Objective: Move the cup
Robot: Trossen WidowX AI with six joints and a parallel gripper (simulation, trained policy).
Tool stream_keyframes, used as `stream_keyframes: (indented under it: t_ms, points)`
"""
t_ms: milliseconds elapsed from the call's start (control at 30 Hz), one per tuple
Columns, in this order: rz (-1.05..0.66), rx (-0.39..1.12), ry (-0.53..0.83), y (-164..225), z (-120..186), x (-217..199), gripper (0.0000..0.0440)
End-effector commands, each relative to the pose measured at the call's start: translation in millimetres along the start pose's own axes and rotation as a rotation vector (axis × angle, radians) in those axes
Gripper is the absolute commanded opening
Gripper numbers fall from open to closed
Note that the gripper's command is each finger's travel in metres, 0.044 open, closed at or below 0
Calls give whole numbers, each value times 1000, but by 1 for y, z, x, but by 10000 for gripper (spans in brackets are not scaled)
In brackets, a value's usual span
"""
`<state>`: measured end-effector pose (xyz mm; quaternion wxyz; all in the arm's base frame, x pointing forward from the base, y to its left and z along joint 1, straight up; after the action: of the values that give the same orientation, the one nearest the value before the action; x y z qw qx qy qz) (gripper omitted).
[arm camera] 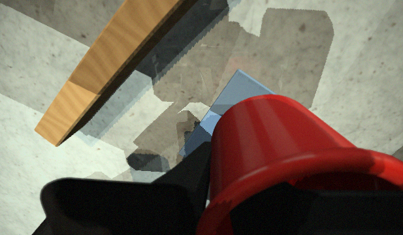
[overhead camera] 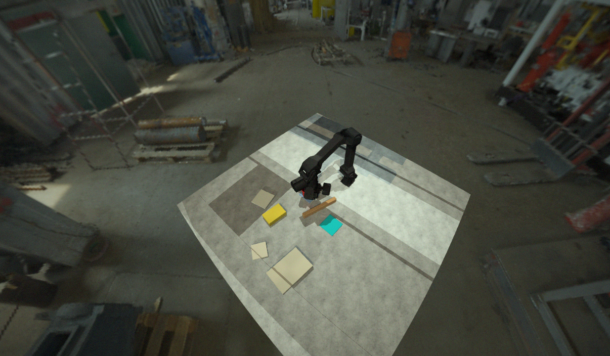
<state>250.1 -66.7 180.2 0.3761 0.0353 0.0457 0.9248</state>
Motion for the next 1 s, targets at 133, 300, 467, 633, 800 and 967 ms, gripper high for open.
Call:
stream_keyframes:
  t_ms: [133,300,467,633,800,967]
  points:
    - [46,-39,47,-7,27,0,0]
    - [68,-57,71,-14,39,2,0]
    - [93,-75,94,-24,50,5,0]
    - [122,-93,116,-35,57,10,0]
    - [153,-109,136,-48,62,17,0]
    - [183,-125,152,-60,65,25,0]
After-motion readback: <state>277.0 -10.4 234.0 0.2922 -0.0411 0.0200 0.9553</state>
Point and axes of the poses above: the point midway between the two fingers, 35 mm back from their tips, its own z axis back along the fingers, its own x axis across the jaws, y = z × x, the point moved 10 cm from there along z, back along the fingers, and after that the axes turned 15 degrees about z, right-handed, at the moved point
